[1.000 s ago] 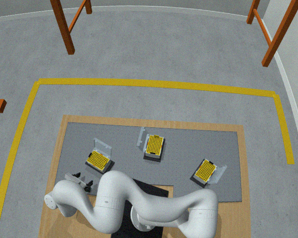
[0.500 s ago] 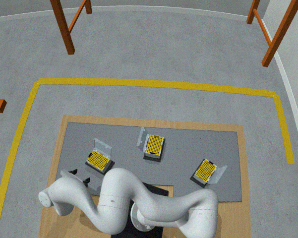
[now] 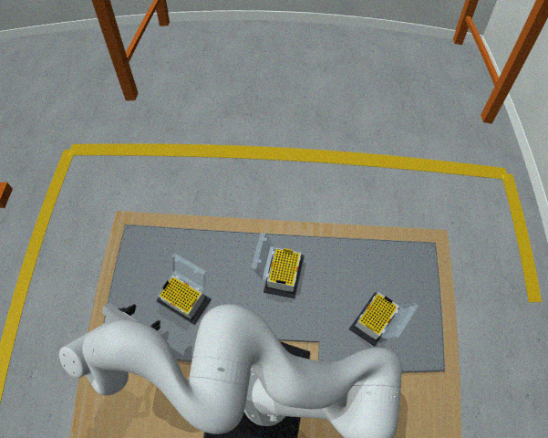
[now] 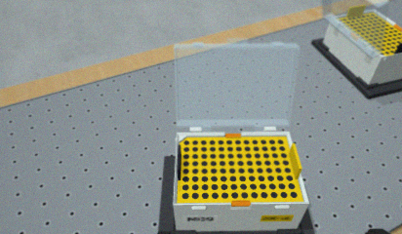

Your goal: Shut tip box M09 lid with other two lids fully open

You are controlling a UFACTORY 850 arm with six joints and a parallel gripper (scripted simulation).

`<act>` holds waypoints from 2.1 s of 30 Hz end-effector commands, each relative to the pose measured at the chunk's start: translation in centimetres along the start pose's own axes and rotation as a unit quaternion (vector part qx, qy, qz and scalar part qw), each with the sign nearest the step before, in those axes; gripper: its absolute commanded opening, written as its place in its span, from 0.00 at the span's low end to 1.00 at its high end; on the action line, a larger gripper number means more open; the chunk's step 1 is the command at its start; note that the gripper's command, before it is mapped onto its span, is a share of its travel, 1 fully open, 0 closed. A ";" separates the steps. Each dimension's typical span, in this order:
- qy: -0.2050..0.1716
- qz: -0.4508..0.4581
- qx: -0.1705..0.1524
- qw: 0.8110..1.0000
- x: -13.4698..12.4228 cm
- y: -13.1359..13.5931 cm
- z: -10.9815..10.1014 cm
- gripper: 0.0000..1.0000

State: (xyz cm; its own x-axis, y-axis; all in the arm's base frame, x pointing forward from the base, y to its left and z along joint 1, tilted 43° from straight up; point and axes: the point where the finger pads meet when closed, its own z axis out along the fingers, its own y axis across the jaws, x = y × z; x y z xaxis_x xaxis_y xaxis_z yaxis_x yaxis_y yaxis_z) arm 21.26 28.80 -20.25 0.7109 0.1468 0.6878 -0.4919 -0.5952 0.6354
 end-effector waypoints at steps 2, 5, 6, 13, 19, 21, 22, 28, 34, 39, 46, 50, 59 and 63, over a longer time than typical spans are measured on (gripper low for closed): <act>0.000 0.001 0.001 1.000 1.7 -0.1 -1.7 1.00; 0.000 0.001 0.001 1.000 2.4 -0.1 -2.4 1.00; 0.000 0.001 0.001 1.000 2.4 -0.1 -2.4 1.00; 0.000 0.001 0.001 1.000 2.4 -0.1 -2.4 0.00; 0.000 0.001 0.001 1.000 2.4 -0.1 -2.4 0.00; 0.000 0.001 0.001 1.000 2.4 -0.1 -2.4 0.00; 0.000 0.001 0.001 1.000 2.4 -0.1 -2.4 0.00; 0.000 0.012 -0.011 1.000 2.8 -0.1 -2.1 0.00; 0.000 0.083 -0.082 0.993 5.0 -0.5 -0.1 0.00; 0.000 0.106 -0.105 0.989 6.8 -0.9 1.6 0.00; 0.000 0.106 -0.105 0.989 8.6 -1.3 3.3 0.00; 0.000 0.106 -0.105 0.989 10.1 -1.6 4.6 0.00; 0.000 0.106 -0.105 0.989 12.1 -2.0 6.5 0.00; -0.047 0.094 -0.093 0.990 13.2 -1.7 7.5 0.00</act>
State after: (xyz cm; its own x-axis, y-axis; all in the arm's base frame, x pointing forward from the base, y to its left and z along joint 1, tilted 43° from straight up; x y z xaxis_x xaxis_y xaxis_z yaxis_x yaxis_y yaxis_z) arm 34.18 26.25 -15.43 0.5980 0.0215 0.8012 -0.7151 -0.4372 0.5454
